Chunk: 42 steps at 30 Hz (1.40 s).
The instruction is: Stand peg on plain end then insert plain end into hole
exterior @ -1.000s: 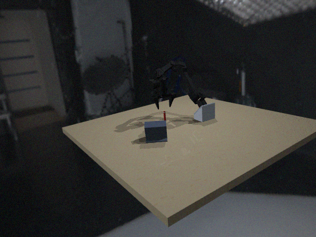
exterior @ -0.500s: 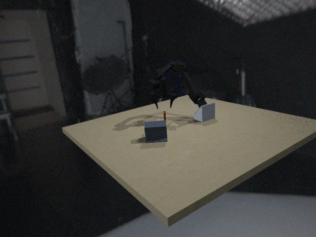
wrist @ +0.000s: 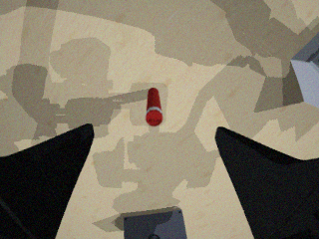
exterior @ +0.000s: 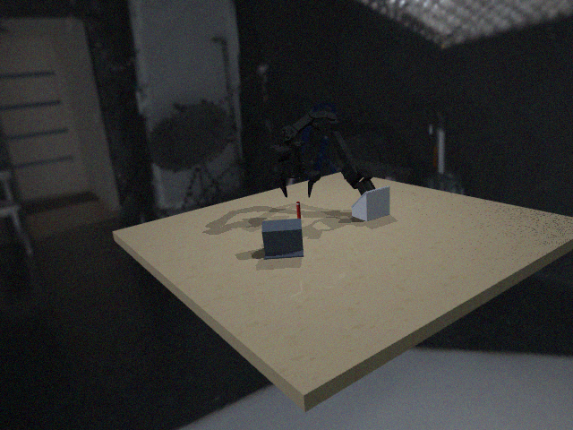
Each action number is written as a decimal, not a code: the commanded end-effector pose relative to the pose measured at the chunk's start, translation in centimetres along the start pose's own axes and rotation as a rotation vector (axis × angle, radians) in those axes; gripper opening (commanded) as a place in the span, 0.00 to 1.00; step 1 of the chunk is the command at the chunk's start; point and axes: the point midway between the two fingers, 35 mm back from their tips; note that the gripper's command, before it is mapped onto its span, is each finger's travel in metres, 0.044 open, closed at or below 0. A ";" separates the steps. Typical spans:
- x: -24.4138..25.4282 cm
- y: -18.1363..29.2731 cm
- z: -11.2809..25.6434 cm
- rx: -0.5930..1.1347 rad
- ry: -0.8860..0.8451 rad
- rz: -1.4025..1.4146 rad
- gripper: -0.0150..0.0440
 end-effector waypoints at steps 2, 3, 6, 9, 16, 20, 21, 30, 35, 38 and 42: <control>0.1 0.0 -0.1 0.000 -0.004 -0.019 1.00; 0.1 0.0 -0.2 0.000 -0.004 -0.019 1.00; 0.1 0.0 -0.7 0.000 -0.004 -0.019 1.00; 0.1 0.0 -1.2 0.001 -0.004 -0.019 1.00; 0.2 0.1 -2.3 0.001 -0.004 -0.019 1.00; 0.2 0.1 -3.0 0.001 -0.004 -0.019 1.00; 0.2 0.1 -3.1 0.001 -0.004 -0.019 1.00; 0.2 0.0 -4.6 0.000 -0.005 -0.019 1.00; 0.2 0.0 -5.4 -0.001 -0.006 -0.019 1.00; 0.1 -0.1 -5.9 -0.002 -0.007 -0.019 1.00; 0.1 -0.1 -6.3 -0.003 -0.007 -0.019 1.00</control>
Point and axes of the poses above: the point midway between the two fingers, 35 mm back from their tips, its own z axis back along the fingers, its own x axis across the jaws, y = z × x, and after that the axes turned 12 degrees about z, right-handed
